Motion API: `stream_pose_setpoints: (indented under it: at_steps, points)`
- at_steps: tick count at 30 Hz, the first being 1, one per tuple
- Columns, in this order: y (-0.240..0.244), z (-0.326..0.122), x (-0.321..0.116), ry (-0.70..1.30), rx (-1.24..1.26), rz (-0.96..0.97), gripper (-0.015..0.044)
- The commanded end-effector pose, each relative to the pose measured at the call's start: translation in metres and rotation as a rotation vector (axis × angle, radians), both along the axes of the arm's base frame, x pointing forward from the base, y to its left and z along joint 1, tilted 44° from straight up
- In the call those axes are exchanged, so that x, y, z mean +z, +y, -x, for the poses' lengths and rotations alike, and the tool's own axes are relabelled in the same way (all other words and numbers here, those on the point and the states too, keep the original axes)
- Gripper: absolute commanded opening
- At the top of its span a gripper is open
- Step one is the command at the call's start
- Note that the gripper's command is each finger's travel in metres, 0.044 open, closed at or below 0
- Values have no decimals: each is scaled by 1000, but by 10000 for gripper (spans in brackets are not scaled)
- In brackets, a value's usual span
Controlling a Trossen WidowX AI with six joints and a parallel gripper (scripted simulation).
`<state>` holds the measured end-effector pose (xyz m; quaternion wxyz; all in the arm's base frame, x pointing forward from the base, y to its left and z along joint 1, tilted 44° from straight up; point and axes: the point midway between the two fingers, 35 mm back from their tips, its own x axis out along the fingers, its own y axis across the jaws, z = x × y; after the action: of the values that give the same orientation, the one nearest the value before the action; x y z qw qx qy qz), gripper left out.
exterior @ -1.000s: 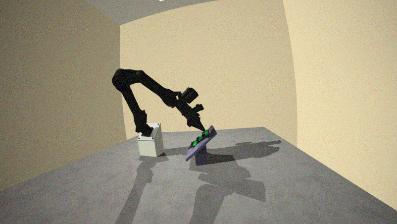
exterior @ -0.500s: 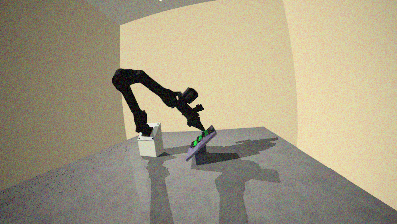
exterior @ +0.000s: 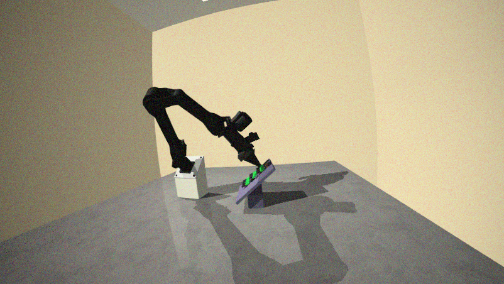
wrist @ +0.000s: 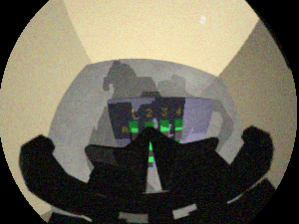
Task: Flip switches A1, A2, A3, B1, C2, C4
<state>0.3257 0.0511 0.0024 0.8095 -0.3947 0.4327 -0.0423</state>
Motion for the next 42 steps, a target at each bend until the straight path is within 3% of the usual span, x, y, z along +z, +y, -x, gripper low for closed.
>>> stream_pose_setpoints:
  at_steps: [1,24,30,35,42]
  points:
    - [1,-2,1,-2,6,-1,0]
    - [0,-1,0,-1,1,-1,0]
    - [24,37,39,-16,22,-10,0]
    - [25,38,41,-17,23,-10,0]
    - [-4,45,51,-17,23,-8,0]
